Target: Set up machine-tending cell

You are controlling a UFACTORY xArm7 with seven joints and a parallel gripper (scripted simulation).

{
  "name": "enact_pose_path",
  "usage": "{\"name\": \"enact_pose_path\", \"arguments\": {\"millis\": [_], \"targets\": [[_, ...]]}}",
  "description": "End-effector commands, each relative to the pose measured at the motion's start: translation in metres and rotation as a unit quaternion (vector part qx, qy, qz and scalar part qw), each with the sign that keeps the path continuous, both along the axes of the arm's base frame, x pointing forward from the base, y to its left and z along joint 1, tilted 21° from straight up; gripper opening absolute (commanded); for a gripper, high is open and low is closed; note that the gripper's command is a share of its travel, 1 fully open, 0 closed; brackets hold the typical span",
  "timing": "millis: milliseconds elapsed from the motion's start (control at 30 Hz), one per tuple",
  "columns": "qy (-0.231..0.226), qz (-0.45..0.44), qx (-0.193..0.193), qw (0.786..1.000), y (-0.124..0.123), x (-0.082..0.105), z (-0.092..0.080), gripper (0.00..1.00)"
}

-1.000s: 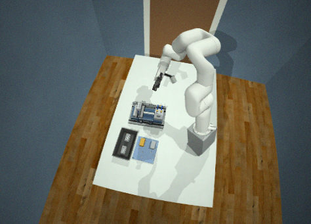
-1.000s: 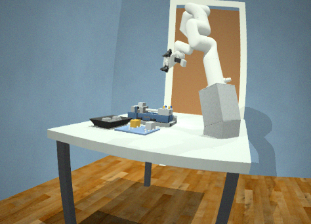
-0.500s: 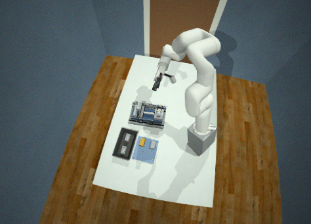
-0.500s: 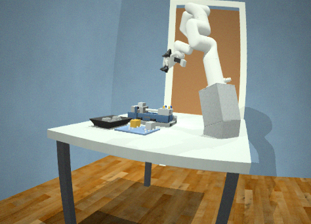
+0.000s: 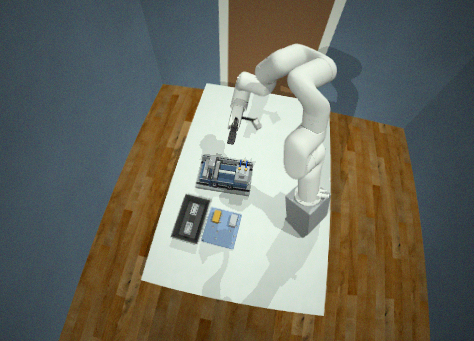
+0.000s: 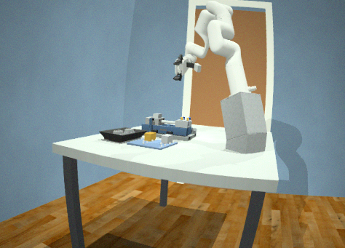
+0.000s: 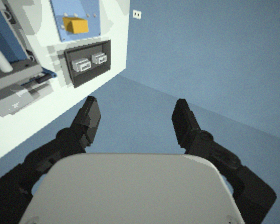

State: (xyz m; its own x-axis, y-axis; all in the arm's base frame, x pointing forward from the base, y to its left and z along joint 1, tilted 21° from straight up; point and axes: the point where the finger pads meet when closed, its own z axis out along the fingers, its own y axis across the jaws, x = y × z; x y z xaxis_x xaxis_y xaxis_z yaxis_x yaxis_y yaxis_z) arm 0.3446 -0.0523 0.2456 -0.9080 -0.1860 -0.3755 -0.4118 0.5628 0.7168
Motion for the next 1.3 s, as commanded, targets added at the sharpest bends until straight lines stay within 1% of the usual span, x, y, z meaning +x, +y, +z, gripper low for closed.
{"name": "enact_pose_path", "arguments": {"millis": [0, 167, 233, 633, 700, 1133, 1200, 1267], "targets": [[0.004, -0.001, -0.008, 1.0, 0.002, 0.002, -0.001, 1.0], [0.004, -0.001, -0.008, 1.0, 0.002, 0.002, -0.001, 1.0], [0.026, -0.003, -0.044, 0.999, 0.018, 0.011, -0.008, 1.0], [0.026, -0.003, -0.044, 0.999, 0.018, 0.011, -0.008, 1.0], [0.047, -0.009, -0.088, 0.995, 0.035, 0.02, -0.017, 1.0], [0.047, -0.009, -0.088, 0.995, 0.035, 0.02, -0.017, 1.0], [0.066, -0.02, -0.139, 0.988, 0.054, 0.03, -0.027, 1.0], [0.066, -0.02, -0.139, 0.988, 0.054, 0.03, -0.027, 1.0]]}}
